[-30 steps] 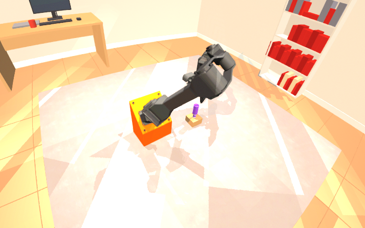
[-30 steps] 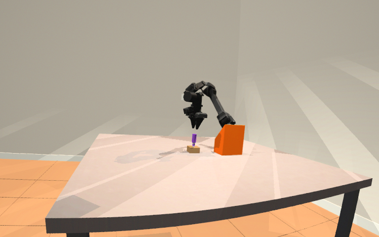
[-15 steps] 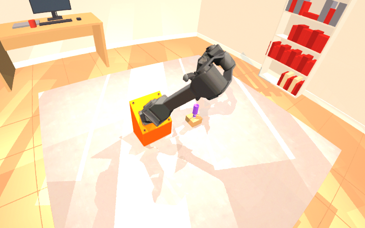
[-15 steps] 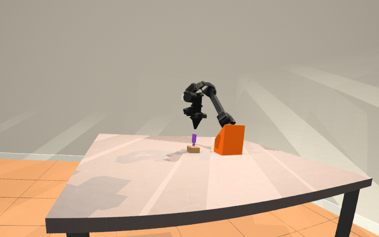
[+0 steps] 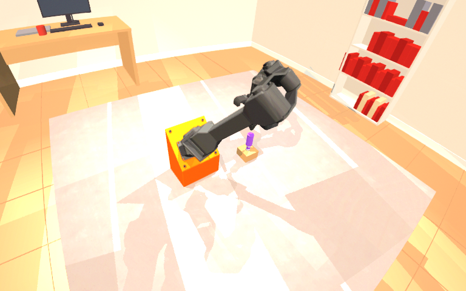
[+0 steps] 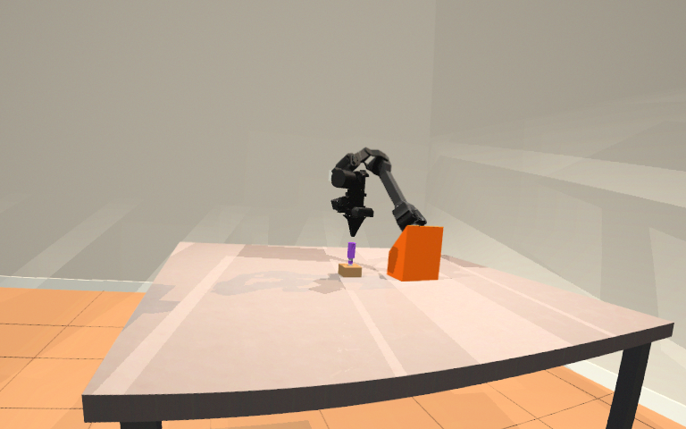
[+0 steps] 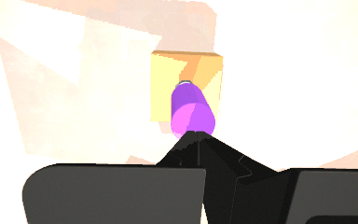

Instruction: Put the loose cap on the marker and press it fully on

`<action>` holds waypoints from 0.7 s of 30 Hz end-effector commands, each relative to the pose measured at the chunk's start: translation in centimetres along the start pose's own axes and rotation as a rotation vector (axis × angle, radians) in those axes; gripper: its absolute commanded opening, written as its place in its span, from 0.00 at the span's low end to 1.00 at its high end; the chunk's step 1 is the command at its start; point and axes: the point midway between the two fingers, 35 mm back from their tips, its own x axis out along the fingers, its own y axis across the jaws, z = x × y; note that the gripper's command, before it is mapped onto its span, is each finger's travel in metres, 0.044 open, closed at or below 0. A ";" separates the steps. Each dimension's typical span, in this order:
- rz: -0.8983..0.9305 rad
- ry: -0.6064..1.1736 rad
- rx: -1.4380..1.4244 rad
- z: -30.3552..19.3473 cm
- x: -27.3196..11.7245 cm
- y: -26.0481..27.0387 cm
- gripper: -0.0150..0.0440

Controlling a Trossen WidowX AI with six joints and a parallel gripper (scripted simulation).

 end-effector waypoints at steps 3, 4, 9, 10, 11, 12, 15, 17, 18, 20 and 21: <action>-0.005 0.001 -0.003 0.0 1.0 -0.1 0.25; -0.005 0.001 -0.003 0.0 1.1 -0.1 0.25; -0.005 0.001 -0.003 0.0 1.9 -0.1 0.25; -0.005 0.001 -0.003 0.0 2.0 -0.2 0.25; -0.005 0.001 -0.003 0.0 2.1 -0.2 0.25; -0.005 0.001 -0.003 0.0 2.3 -0.2 0.25; -0.005 0.001 -0.003 0.0 2.7 -0.2 0.25; -0.006 0.001 -0.003 0.0 3.0 -0.2 0.25; -0.006 0.001 -0.003 0.0 3.1 -0.1 0.25; -0.006 0.001 -0.003 0.1 3.2 -0.1 0.25; 0.004 -0.010 0.005 0.2 2.6 0.0 0.25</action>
